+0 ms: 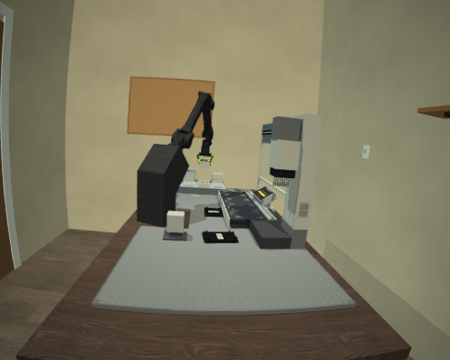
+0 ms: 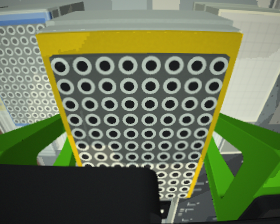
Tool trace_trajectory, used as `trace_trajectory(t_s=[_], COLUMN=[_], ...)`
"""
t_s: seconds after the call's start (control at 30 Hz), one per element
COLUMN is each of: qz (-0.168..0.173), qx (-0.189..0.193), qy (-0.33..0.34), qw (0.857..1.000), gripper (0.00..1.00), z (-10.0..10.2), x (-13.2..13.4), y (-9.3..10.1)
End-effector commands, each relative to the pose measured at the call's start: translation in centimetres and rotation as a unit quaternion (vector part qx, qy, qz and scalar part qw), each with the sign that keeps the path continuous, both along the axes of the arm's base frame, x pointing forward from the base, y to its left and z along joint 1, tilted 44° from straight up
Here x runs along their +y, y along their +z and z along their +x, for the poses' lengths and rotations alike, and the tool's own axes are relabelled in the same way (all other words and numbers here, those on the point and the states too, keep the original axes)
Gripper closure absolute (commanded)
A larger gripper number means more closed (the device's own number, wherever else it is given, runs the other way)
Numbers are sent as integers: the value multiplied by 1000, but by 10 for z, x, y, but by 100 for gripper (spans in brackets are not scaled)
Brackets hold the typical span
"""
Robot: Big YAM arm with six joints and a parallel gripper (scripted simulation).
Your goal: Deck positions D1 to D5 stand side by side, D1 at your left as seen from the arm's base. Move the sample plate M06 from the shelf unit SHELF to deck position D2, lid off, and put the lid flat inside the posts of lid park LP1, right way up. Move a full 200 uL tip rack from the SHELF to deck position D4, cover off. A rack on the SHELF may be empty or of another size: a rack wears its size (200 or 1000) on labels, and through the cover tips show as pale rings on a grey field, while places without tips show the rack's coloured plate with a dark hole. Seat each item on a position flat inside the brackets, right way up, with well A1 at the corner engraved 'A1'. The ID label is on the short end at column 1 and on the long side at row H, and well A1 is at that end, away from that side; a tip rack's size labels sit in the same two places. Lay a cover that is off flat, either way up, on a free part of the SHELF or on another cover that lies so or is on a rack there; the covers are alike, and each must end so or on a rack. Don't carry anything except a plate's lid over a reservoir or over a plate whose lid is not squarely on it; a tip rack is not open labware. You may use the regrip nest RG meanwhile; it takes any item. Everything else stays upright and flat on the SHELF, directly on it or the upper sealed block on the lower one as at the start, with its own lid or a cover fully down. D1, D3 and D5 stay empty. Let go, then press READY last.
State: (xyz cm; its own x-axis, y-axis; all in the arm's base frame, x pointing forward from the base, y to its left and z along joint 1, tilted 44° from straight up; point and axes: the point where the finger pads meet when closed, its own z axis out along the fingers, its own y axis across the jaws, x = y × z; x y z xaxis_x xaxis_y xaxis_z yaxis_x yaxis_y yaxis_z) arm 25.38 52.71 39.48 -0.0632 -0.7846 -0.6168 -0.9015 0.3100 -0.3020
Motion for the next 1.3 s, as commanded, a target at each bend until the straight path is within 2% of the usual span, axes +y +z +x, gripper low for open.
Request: trace_trajectory(t_s=[0.0,0.7,0.8,1.27], qz=[49,49,49,50], qx=[-16,-16,-16,-16], qy=[2,3,0,3], qw=[999,999,999,999], gripper=[100,100,100,100], z=[-14,-29,-26,-40], x=[-11,-30,-32,-45], y=[64,86,87,104])
